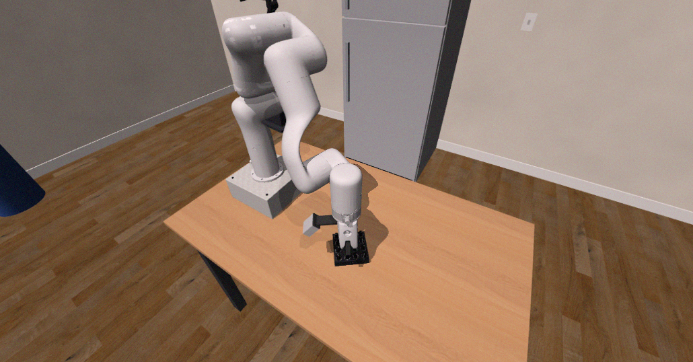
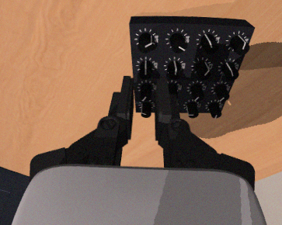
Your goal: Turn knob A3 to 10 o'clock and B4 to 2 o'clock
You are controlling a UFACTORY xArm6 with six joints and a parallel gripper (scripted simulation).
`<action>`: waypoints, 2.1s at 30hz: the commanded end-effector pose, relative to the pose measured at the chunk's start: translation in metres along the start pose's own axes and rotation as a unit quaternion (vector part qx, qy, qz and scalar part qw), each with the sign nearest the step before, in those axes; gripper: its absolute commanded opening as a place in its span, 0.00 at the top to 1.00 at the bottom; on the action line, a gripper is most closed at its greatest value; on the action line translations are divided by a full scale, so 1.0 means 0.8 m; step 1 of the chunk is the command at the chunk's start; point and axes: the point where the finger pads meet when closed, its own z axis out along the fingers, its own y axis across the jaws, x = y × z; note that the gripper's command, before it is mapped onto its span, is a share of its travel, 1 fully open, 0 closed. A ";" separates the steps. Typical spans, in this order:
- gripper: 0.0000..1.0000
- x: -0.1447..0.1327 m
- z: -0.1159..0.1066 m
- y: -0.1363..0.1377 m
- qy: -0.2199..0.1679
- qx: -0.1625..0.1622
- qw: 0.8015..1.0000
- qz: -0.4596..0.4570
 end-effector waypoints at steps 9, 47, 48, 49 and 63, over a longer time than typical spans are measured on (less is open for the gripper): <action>0.81 -0.002 0.016 -0.001 -0.001 0.001 1.000 0.000; 0.81 -0.002 0.024 -0.001 -0.001 0.001 1.000 0.000; 0.81 -0.002 0.024 -0.001 -0.001 0.001 1.000 0.000; 0.81 -0.002 0.024 -0.001 -0.001 0.001 1.000 0.000; 0.81 -0.002 0.024 -0.001 -0.001 0.001 1.000 0.000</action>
